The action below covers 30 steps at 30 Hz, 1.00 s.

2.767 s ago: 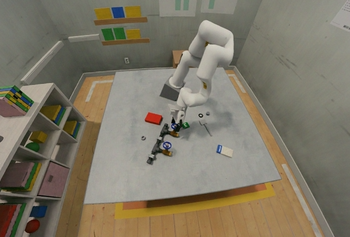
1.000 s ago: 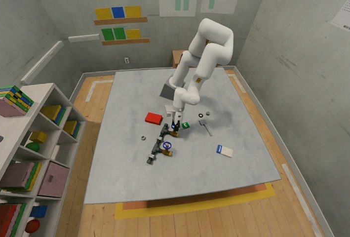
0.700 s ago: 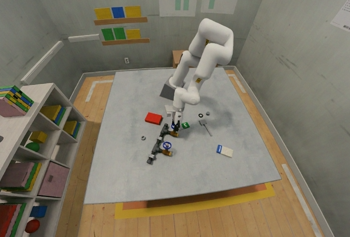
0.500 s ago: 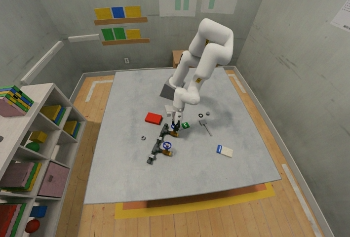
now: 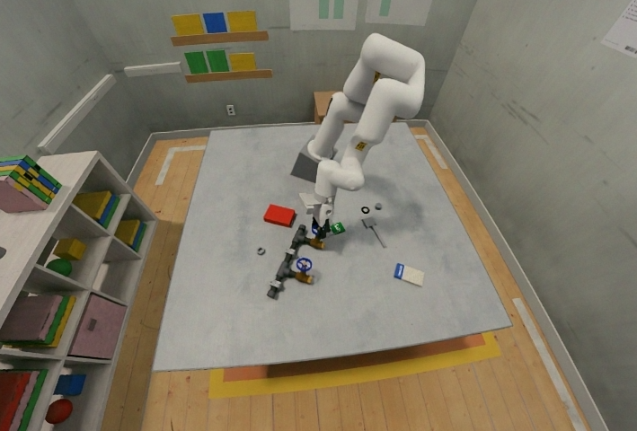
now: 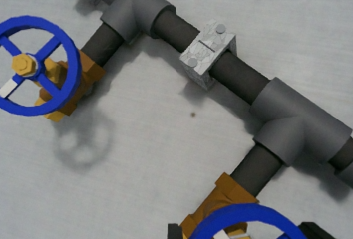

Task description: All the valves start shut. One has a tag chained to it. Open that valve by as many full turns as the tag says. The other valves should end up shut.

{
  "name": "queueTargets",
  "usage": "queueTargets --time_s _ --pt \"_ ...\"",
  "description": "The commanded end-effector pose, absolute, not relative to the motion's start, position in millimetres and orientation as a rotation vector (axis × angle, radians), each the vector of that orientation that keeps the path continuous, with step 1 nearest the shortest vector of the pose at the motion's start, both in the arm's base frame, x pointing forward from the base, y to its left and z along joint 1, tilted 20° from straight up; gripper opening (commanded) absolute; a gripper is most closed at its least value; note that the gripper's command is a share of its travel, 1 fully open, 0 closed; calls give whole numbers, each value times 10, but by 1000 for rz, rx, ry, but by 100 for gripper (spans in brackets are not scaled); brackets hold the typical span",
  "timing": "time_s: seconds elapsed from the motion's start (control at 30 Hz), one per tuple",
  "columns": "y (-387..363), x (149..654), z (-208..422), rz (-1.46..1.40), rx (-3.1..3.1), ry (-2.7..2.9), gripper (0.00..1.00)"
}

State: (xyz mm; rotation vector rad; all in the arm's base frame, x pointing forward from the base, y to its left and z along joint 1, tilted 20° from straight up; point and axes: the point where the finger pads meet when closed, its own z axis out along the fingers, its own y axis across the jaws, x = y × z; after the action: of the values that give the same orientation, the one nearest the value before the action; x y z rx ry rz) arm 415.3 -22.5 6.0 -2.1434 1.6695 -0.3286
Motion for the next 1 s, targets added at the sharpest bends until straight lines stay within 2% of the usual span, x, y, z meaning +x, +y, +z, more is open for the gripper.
queueTargets --time_s 0.0,0.33,0.83,0.9,0.97 --pt "-228 4162 68 -382 -2270 1509 0" --pt "-228 4162 68 -486 -2555 1070 0" --pt "-228 4162 68 -605 -2905 86 0" --pt "-228 4162 68 -605 -2905 86 0" --pt "-228 4162 68 -630 -2935 -165 0"
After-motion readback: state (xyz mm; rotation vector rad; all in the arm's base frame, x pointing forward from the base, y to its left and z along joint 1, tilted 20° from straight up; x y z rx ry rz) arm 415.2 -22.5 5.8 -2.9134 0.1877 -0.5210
